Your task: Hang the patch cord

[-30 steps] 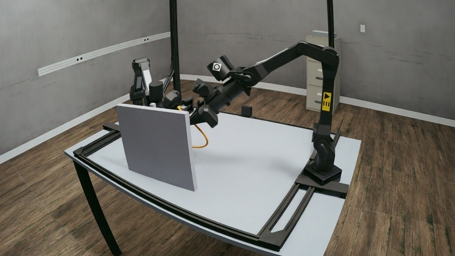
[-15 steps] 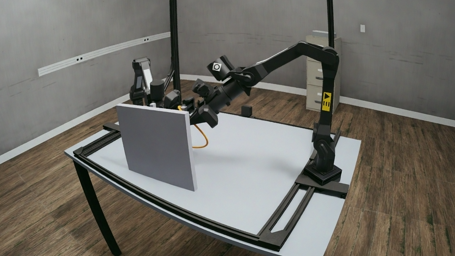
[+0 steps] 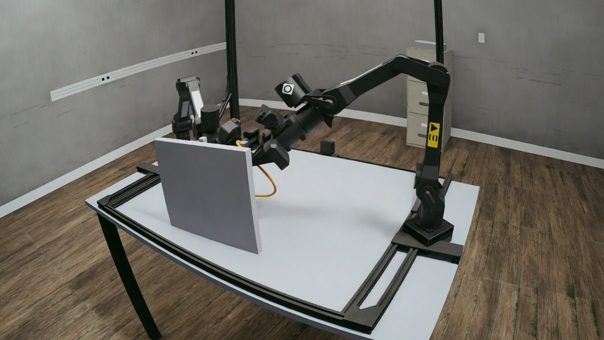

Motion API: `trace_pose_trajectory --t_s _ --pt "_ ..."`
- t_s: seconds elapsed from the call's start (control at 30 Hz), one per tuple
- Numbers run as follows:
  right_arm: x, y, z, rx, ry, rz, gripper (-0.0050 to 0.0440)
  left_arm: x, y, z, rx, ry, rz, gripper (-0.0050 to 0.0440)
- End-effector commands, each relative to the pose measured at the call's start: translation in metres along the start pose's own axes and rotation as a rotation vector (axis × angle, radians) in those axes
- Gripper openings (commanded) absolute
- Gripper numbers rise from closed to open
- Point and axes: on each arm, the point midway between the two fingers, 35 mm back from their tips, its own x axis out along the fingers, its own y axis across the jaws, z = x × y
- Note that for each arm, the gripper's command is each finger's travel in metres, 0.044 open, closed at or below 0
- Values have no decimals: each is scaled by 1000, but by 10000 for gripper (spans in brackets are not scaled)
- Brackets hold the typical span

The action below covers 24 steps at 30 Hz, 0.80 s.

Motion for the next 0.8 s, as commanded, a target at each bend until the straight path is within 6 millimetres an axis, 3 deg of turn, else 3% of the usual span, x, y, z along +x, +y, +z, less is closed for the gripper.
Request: trace_pose_trajectory --t_s 0.0,0.77 --pt "-3 7 35 -16 -52 -1 25 -5 -1 10 -9 -25 -7 40" --pt "0 9 38 5 -32 -32 25 -5 -1 10 -9 -25 -7 40"
